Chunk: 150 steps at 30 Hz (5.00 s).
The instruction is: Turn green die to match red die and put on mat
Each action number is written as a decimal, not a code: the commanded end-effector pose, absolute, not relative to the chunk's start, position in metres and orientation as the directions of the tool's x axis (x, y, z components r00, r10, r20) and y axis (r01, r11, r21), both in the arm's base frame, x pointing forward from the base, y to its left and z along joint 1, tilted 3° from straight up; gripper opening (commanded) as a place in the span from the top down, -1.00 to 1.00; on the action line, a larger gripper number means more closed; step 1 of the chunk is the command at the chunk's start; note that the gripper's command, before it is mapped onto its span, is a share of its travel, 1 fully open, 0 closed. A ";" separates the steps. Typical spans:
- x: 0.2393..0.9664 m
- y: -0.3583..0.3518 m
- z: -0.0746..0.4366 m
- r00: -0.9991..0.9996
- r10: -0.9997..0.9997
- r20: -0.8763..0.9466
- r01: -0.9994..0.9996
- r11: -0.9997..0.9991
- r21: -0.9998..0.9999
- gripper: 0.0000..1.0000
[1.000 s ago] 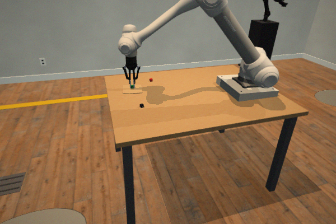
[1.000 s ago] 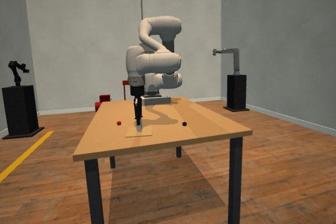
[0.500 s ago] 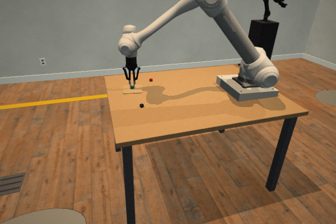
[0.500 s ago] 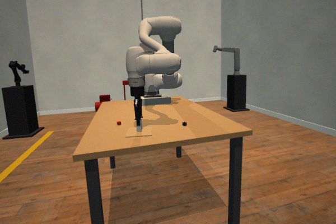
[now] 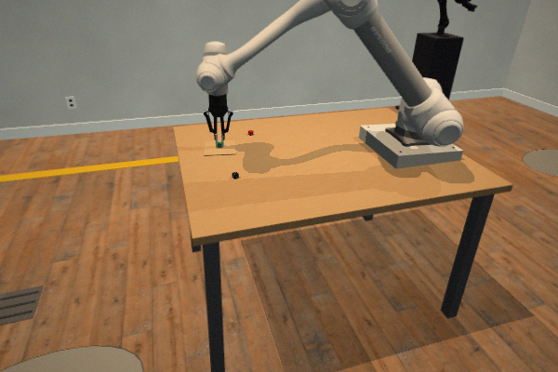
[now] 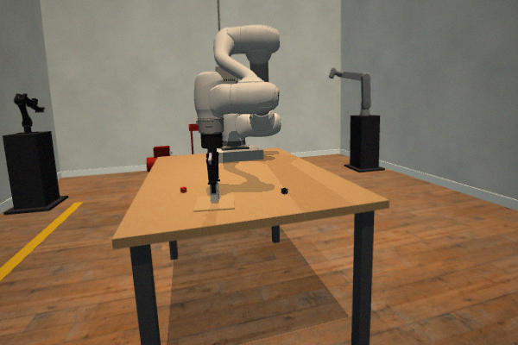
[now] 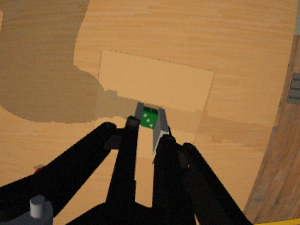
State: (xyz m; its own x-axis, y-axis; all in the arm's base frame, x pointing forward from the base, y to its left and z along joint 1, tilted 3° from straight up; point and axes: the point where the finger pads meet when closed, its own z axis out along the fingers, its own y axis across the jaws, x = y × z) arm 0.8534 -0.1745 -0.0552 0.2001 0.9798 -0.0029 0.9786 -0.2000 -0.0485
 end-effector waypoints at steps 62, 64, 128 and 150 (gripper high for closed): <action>0.853 -0.174 -0.059 0.200 0.980 -0.003 0.979 -0.200 -0.048 0.63; 0.853 -0.174 -0.059 0.200 0.980 -0.003 0.979 -0.200 -0.048 0.63; 0.853 -0.174 -0.059 0.200 0.980 -0.003 0.979 -0.200 -0.048 0.46; 0.854 -0.175 -0.037 0.200 0.980 -0.003 0.979 -0.200 -0.048 0.42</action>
State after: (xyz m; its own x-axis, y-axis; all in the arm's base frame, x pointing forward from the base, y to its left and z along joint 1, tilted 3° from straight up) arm 0.8540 -0.1746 -0.0424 0.2001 0.9798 -0.0029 0.9786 -0.2000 -0.0485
